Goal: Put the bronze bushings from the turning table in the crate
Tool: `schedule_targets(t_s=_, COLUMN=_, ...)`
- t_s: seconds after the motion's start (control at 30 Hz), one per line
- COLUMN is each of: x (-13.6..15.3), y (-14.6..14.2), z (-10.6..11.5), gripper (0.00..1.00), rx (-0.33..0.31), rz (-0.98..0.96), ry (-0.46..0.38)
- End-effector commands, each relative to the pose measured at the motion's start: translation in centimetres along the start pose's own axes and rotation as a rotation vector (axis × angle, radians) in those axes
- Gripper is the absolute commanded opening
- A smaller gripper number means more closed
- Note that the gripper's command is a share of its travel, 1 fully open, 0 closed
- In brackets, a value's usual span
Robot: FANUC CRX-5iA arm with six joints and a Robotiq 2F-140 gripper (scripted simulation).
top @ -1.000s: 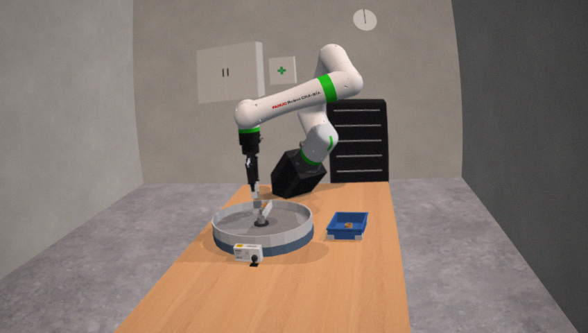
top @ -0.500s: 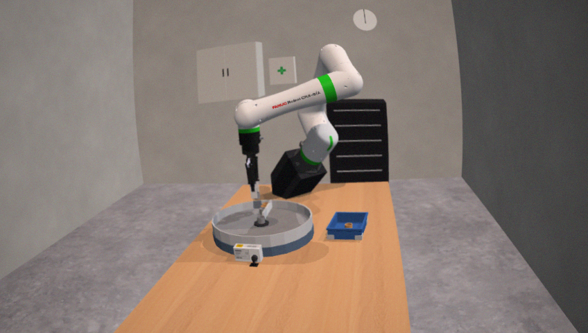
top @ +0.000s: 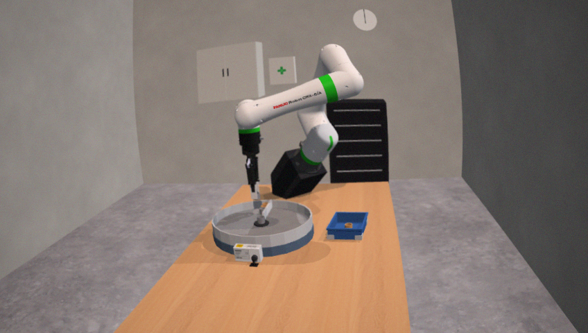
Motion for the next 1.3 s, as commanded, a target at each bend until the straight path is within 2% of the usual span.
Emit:
schedule_targets(t_s=0.0, x=0.9, y=-2.4, z=0.0, gripper=0.0, rx=0.0, rz=-0.001, ry=0.001)
schedule_targets(t_s=0.03, x=1.2, y=-3.3, z=0.0, gripper=0.0, rx=0.0, rz=-0.001, ry=0.001)
schedule_targets(t_s=0.1, x=1.2, y=-3.3, z=0.0, gripper=0.0, rx=0.0, rz=-0.001, ry=0.001)
schedule_targets(t_s=0.33, x=4.1, y=-11.0, z=0.1, gripper=0.0, rx=0.0, rz=-0.001, ry=0.001)
schedule_targets(t_s=0.47, x=5.0, y=-13.2, z=0.1, gripper=0.0, rx=0.0, rz=-0.001, ry=0.001)
schedule_targets(t_s=1.27, x=5.1, y=-13.5, z=0.1, gripper=0.0, rx=0.0, rz=-0.001, ry=0.001)
Point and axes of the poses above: the point where the finger pads meet when closed, its own z axis back along the fingers, its own y axis across the jaws, x = y × z, the point moved 2 cm from there along z, back along the fingers, and after that the axes turned 2 degrees about -z, right-handed, at the moved point
